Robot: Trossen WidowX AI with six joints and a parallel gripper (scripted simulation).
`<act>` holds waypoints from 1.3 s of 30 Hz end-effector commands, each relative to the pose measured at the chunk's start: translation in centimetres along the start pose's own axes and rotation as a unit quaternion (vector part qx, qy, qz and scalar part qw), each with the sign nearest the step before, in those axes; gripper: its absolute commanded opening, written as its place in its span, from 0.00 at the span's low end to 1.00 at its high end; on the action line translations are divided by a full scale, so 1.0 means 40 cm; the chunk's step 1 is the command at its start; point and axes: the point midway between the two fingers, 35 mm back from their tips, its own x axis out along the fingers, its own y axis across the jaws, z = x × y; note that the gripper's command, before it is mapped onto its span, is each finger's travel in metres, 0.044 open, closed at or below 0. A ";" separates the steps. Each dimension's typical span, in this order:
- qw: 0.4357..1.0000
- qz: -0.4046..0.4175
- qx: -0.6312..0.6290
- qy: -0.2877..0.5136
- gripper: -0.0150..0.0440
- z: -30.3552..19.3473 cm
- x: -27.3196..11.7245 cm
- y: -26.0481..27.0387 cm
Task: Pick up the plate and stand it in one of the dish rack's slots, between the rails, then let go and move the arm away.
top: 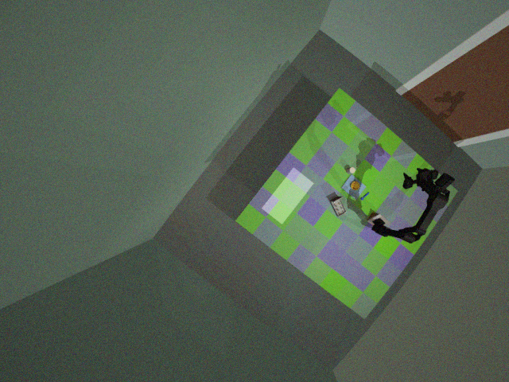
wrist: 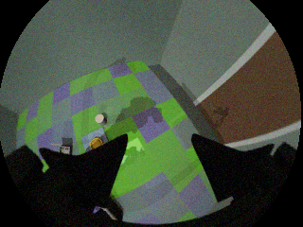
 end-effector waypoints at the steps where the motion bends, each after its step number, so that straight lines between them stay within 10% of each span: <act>1: 0.998 0.031 -0.035 0.051 0.93 -0.010 0.044 0.096; 20: 0.926 0.176 -0.185 0.277 0.93 -0.132 0.141 0.532; 39: 0.909 0.190 -0.208 0.307 0.93 -0.297 0.367 0.617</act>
